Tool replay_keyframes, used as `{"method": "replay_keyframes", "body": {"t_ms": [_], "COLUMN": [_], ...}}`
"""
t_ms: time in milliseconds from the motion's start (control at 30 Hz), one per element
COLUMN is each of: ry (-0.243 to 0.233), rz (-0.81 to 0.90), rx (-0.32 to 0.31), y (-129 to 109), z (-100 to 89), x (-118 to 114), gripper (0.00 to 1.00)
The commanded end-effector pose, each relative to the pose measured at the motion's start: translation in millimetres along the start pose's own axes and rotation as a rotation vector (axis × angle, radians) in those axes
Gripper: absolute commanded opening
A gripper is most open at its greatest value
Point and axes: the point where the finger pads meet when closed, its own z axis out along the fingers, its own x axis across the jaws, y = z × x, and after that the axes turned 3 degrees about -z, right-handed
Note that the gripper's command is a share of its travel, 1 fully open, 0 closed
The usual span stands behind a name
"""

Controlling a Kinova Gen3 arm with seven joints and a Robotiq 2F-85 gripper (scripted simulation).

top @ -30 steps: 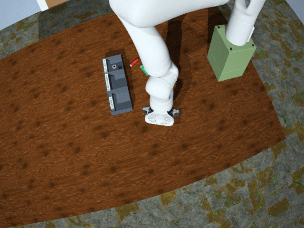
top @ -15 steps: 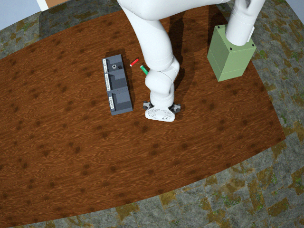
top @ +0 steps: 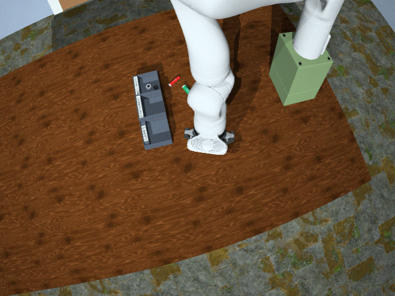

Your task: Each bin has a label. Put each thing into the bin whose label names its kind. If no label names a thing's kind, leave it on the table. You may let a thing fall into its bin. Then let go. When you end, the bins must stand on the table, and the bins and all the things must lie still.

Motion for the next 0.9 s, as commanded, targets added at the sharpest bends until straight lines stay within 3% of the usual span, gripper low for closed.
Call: {"method": "replay_keyframes", "body": {"t_ms": [0,667,867], "ry": [0.004,0.004,0.004], "rz": [-0.006,-0.006,-0.006], "rx": [0.003,0.003,0.003], "y": [-3,-3,20], "z": [-2.0,-8.6,-8.6], "x": [0,0,28], "gripper": [0.10,0.10,0.10]}}
